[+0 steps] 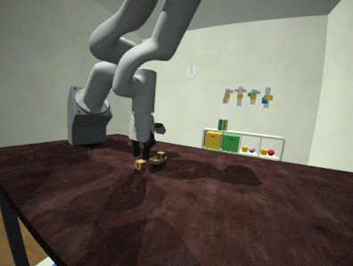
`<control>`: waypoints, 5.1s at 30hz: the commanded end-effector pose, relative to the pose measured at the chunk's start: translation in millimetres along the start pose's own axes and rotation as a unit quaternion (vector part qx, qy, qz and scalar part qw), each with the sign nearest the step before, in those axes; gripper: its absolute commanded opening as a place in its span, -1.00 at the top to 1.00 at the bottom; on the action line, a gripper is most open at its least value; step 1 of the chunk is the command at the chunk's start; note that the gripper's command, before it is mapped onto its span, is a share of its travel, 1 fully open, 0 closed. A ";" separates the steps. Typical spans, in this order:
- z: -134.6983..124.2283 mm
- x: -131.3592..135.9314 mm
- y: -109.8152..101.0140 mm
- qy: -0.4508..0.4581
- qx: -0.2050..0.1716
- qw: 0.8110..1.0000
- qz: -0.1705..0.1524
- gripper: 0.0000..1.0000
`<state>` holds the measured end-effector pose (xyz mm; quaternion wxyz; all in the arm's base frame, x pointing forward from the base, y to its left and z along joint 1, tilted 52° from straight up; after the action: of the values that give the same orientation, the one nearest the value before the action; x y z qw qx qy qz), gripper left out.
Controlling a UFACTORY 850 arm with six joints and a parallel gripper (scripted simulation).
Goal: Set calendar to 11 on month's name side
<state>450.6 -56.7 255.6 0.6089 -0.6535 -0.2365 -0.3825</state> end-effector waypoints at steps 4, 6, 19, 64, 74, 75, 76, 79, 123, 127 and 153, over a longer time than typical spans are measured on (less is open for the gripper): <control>-0.1 0.2 4.1 0.000 0.000 1.000 0.000 0.01; -0.1 0.2 4.4 0.000 0.000 1.000 0.000 0.01; -0.1 0.1 4.8 0.000 0.000 1.000 0.000 0.01; -0.1 0.2 20.4 0.000 0.000 1.000 0.000 0.01; -0.1 0.2 31.4 0.000 0.000 1.000 0.000 0.01; -0.1 0.2 32.0 0.000 0.000 1.000 0.000 0.01; -0.1 0.2 32.5 0.000 0.000 1.000 0.000 0.01; -0.1 0.2 33.0 0.000 0.000 1.000 0.000 0.01; -0.1 0.2 33.0 0.000 0.000 1.000 0.000 0.43; -0.1 0.2 33.0 0.000 0.000 1.000 0.000 0.43; -0.1 0.2 25.6 0.000 0.000 1.000 0.000 0.43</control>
<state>475.4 -61.5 235.8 0.6090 -0.6535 -0.2364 -0.3824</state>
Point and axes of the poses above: the point where the finger pads meet when closed, its own y axis out along the fingers, its own x axis across the jaws, z = x × y, the point moved 1 cm from there along -y, back along the fingers, and after that the axes turned 9 degrees about y, right-handed, at the moved point
